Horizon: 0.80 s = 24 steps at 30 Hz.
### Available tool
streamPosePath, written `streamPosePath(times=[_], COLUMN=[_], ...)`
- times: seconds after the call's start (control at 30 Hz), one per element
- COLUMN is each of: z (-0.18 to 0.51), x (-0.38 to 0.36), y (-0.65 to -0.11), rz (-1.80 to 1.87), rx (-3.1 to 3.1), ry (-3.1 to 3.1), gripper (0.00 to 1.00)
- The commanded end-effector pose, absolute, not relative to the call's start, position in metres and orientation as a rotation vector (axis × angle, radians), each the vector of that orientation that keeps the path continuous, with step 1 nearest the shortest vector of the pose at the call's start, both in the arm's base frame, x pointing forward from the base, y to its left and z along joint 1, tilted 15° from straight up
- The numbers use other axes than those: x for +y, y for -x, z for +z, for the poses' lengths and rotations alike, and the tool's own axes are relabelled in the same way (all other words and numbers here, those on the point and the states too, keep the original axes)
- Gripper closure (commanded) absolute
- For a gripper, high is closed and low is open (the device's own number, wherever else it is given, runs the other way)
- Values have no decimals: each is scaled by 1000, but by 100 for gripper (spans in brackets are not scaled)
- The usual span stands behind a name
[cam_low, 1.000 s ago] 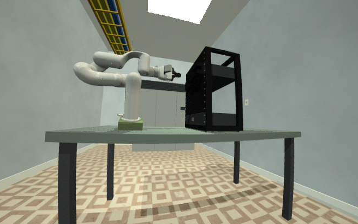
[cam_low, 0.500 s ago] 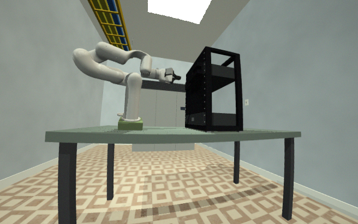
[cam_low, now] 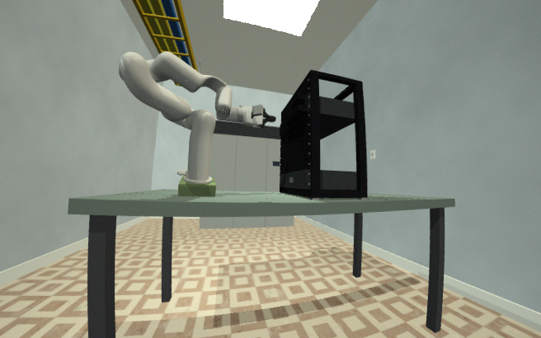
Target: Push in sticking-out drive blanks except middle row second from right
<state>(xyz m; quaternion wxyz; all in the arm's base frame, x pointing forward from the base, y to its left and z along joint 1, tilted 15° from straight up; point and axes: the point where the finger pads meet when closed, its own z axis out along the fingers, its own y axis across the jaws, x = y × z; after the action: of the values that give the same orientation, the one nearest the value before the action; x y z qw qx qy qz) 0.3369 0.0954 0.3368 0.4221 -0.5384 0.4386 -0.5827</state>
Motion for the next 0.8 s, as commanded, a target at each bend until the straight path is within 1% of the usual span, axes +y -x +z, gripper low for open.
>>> streamPosePath(times=[0.0,0.2,0.77], z=[339,340,341], x=[94,92,93], y=[-363,-389,-392], rz=[-1484,-1484,-1484], rx=[1113,1113,1113], ry=[1322,1322,1322], gripper=[100,100,100])
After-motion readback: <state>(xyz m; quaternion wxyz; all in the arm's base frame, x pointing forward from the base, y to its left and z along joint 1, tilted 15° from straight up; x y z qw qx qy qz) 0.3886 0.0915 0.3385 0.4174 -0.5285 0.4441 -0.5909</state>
